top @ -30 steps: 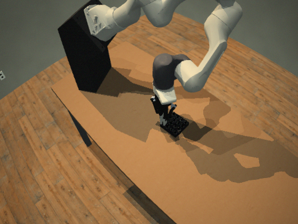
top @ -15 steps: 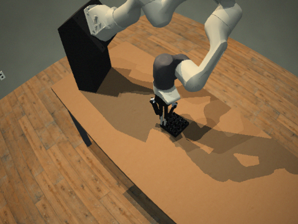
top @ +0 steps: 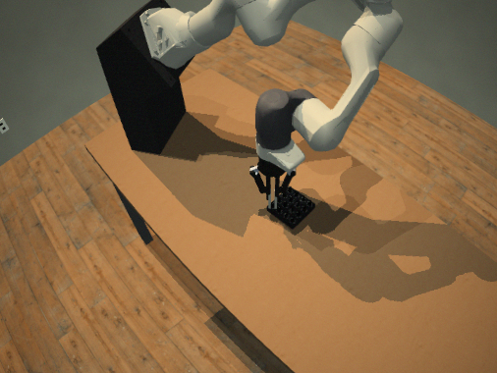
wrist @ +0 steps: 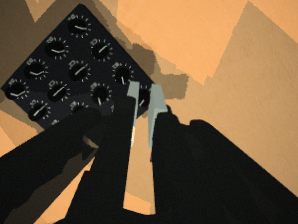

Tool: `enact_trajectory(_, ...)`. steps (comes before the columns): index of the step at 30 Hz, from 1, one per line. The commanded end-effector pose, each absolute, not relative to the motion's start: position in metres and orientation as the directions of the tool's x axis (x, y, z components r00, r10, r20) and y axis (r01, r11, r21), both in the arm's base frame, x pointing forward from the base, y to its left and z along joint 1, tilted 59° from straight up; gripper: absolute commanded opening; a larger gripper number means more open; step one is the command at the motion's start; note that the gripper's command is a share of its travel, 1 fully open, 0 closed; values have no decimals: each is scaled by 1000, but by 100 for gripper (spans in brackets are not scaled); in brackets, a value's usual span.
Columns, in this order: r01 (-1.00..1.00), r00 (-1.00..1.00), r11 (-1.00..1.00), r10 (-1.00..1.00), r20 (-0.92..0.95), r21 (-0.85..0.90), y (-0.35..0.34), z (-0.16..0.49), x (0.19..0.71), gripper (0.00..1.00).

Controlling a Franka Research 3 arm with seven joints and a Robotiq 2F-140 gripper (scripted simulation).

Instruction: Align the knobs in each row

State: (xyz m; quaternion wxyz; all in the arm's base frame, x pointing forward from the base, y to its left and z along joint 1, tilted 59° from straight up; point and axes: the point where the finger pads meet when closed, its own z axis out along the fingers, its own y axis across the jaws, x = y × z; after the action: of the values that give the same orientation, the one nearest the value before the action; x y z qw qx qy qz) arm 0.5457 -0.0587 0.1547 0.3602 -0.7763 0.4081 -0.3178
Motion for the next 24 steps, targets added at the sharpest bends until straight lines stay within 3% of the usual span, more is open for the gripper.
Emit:
enact_trajectory(1, -314, 514, -530, -792, 329, -787, -59, 155, 546, 5)
enact_trajectory(24, -102, 594, -785, -541, 596, -611, -59, 155, 546, 5)
